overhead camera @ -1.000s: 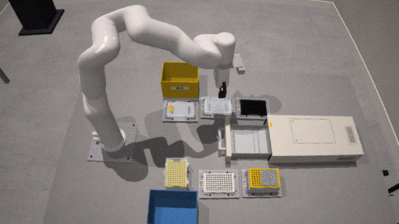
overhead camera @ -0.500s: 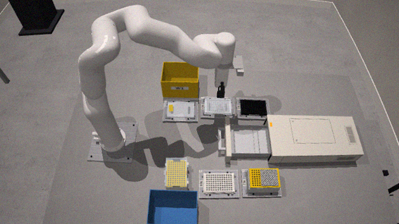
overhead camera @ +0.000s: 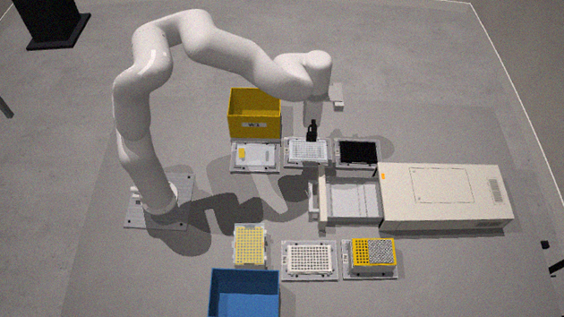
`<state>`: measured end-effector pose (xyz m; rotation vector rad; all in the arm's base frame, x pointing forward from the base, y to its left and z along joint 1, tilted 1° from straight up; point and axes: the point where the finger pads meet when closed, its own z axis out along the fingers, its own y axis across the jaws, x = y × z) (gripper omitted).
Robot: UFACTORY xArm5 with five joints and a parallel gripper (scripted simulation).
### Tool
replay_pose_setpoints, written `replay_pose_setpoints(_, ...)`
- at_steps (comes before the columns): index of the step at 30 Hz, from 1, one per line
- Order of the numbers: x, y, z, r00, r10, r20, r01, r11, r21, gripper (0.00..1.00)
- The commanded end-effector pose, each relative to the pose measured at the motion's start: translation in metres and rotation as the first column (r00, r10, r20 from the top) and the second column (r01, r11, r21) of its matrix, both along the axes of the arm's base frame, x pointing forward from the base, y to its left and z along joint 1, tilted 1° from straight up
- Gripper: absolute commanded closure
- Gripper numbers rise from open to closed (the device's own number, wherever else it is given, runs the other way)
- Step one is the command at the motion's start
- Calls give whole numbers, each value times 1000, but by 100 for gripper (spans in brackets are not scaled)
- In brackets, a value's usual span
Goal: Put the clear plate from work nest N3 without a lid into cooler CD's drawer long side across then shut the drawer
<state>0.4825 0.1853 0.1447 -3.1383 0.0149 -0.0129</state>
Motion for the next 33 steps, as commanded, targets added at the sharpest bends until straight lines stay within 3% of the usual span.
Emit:
replay_pose_setpoints(1, 2, 1, -3, 1000, 0, 0, 0, 1000, 15, 0)
replay_pose_setpoints(33, 2, 2, -53, 1000, 0, 0, 0, 1000, 15, 0)
